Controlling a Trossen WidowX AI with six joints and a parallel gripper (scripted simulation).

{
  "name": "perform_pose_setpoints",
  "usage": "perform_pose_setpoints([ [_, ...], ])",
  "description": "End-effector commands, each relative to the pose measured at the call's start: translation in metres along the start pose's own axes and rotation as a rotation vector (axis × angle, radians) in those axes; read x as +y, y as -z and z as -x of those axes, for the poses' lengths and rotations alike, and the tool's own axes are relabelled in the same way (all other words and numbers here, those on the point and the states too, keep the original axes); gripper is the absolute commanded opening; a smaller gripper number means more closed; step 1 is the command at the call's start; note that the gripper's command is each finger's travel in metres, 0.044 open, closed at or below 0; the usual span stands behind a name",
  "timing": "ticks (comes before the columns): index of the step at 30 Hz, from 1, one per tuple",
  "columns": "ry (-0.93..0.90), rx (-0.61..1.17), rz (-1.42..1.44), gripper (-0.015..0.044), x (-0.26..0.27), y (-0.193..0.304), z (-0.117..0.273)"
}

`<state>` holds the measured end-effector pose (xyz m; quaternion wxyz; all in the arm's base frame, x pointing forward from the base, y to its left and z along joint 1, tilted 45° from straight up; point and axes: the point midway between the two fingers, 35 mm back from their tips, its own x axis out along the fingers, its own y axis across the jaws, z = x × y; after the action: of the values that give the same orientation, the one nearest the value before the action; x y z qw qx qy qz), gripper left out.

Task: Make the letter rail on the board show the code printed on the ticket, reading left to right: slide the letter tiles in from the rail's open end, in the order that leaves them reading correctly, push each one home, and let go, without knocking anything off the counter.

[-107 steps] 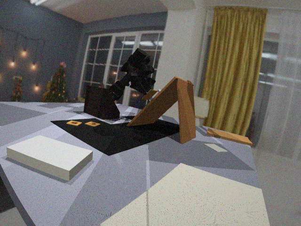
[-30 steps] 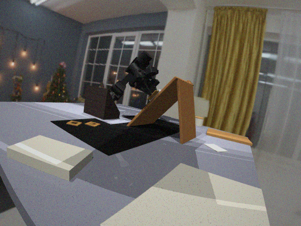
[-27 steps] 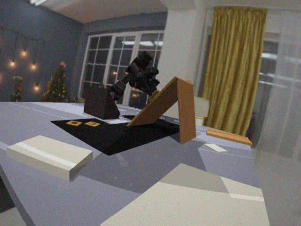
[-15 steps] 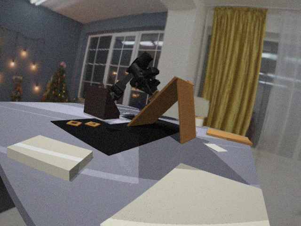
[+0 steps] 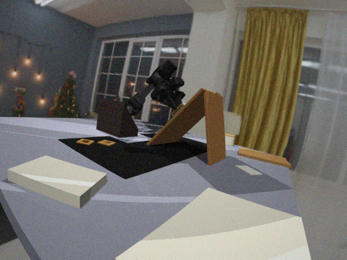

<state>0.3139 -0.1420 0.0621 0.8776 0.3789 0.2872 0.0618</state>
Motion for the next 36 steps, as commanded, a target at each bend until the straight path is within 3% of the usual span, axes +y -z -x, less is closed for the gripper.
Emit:
perform_pose_setpoints([
  [1,0.003,-0.005,0.001,0.0000,0.001,-0.001,0.001],
  [36,0.003,-0.005,0.000,0.0000,0.021,-0.001,0.001],
])
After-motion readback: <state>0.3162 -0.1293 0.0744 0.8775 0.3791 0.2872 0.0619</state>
